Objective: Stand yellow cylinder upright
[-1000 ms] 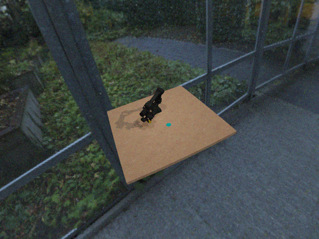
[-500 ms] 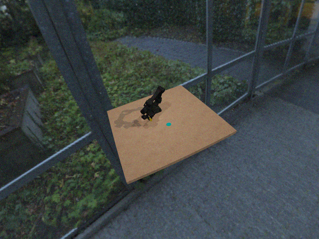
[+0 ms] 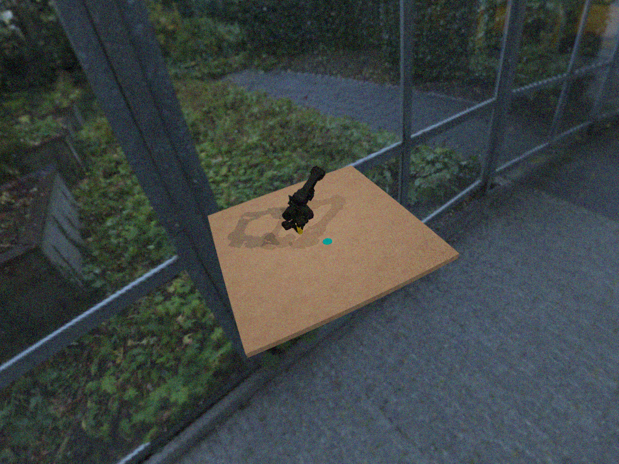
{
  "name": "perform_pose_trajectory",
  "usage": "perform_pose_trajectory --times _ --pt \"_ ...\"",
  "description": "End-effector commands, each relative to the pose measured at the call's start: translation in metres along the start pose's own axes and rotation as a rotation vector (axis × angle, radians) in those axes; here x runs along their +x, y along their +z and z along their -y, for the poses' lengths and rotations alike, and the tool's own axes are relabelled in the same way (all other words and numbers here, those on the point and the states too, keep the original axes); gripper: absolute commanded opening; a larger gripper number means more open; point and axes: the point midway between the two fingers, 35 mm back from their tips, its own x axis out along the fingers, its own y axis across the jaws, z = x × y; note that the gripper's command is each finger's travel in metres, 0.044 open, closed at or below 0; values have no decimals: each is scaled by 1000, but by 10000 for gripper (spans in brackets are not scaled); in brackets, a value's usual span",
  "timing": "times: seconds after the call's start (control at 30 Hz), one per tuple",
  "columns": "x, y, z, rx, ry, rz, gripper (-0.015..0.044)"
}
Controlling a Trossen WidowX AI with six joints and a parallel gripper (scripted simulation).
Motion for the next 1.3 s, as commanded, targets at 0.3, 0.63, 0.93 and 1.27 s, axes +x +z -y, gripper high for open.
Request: perform_pose_trajectory --times 0.3,0.63,0.93,1.27 --pt "-5 20 -35 129 2 4 105" --pt "-8 33 -64 232 5 4 105" --pt "-10 42 -90 326 11 4 105" --pt "-12 50 -120 430 20 2 105"
